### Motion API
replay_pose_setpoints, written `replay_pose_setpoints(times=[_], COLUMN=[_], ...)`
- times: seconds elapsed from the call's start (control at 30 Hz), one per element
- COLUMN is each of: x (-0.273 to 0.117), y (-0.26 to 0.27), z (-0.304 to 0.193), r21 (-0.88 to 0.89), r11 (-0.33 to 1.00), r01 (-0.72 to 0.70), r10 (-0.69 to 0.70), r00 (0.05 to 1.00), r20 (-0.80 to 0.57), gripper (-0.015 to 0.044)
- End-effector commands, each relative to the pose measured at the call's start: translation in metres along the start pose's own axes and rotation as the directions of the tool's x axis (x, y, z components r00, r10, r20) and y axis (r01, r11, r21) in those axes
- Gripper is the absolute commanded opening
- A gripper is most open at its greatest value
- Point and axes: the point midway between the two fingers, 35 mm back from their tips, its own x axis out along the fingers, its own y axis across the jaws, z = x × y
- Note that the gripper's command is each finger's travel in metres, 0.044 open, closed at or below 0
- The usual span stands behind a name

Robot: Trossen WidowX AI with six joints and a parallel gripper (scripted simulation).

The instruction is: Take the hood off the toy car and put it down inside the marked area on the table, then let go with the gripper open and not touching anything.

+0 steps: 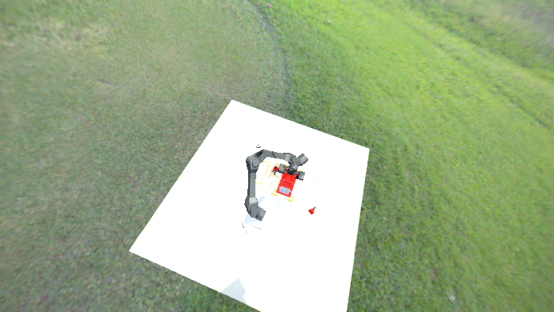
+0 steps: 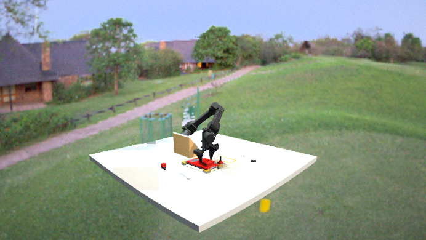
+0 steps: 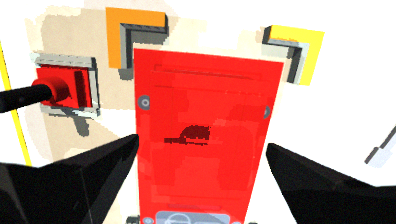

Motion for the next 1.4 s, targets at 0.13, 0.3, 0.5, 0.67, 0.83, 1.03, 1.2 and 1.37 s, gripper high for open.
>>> replay_pose_setpoints(times=[0.13,0.3,0.5,0.67,0.83,1.03,1.2,1.37], x=[0.0048,0.0073,0.0102,0.0084,0.0084,0.0081,0.0056,0.0023], y=[0.0002,0.0003,0.0004,0.0002,0.0002,0.0001,0.0001,-0.0001], z=[-0.0011,-0.0011,-0.0012,-0.0001,-0.0001,-0.0001,0.0000,0.0001], r21=[0.006,0.006,0.006,0.000,0.000,0.000,0.000,0.000], r11=[1.000,1.000,1.000,1.000,1.000,1.000,1.000,1.000], r01=[-0.004,-0.004,-0.005,-0.001,-0.001,-0.001,0.000,0.000], r10=[0.004,0.004,0.005,0.001,0.001,0.001,0.000,0.000], r00=[1.000,1.000,1.000,1.000,1.000,1.000,1.000,1.000], r20=[0.000,0.000,0.000,0.000,0.000,0.000,0.000,0.000], gripper=[0.0440,0.0440,0.0440,0.0335,0.0302,0.0222,0.0091,0.0000])
